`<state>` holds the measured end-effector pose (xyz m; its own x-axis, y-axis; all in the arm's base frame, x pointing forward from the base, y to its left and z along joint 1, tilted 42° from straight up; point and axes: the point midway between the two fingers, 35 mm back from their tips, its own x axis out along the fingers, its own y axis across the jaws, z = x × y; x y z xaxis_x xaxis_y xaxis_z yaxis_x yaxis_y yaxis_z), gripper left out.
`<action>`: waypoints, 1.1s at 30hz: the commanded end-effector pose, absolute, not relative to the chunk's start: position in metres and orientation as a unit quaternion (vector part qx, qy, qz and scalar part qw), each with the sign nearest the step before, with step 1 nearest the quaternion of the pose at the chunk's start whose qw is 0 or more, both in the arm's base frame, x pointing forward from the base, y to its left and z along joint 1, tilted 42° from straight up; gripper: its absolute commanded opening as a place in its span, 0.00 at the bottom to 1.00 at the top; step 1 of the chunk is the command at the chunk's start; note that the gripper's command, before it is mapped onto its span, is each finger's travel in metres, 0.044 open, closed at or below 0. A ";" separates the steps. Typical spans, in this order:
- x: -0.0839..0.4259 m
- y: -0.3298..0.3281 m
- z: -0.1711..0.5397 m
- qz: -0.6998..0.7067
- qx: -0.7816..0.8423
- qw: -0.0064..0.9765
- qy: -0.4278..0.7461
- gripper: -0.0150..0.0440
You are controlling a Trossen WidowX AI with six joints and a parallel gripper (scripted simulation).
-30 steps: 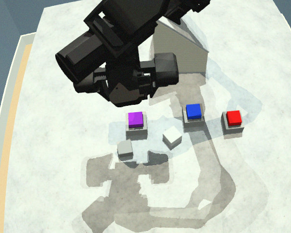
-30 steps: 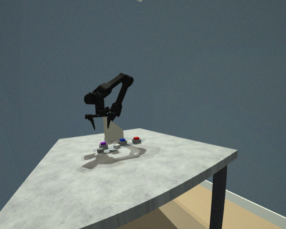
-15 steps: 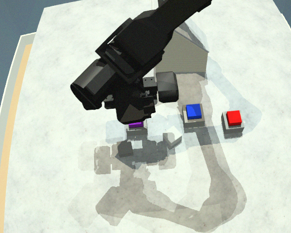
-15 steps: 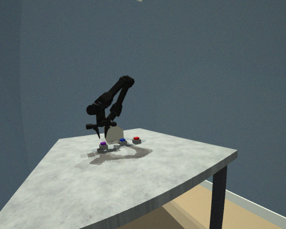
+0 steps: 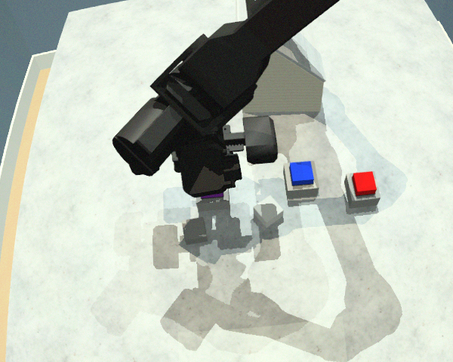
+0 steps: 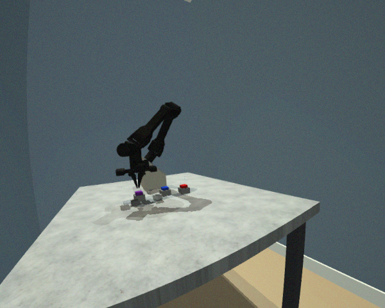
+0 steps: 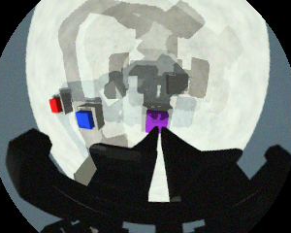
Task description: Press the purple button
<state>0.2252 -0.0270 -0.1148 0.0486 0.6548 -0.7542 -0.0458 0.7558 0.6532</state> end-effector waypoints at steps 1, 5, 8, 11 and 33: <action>0.224 -0.021 -0.119 0.257 0.240 0.682 0.641 0.29; 0.225 -0.017 -0.124 0.257 0.241 0.682 0.641 0.29; 0.225 -0.013 -0.128 0.258 0.241 0.681 0.641 0.29; 0.225 -0.010 -0.131 0.258 0.241 0.681 0.641 0.29; 0.225 -0.008 -0.133 0.258 0.241 0.681 0.641 0.29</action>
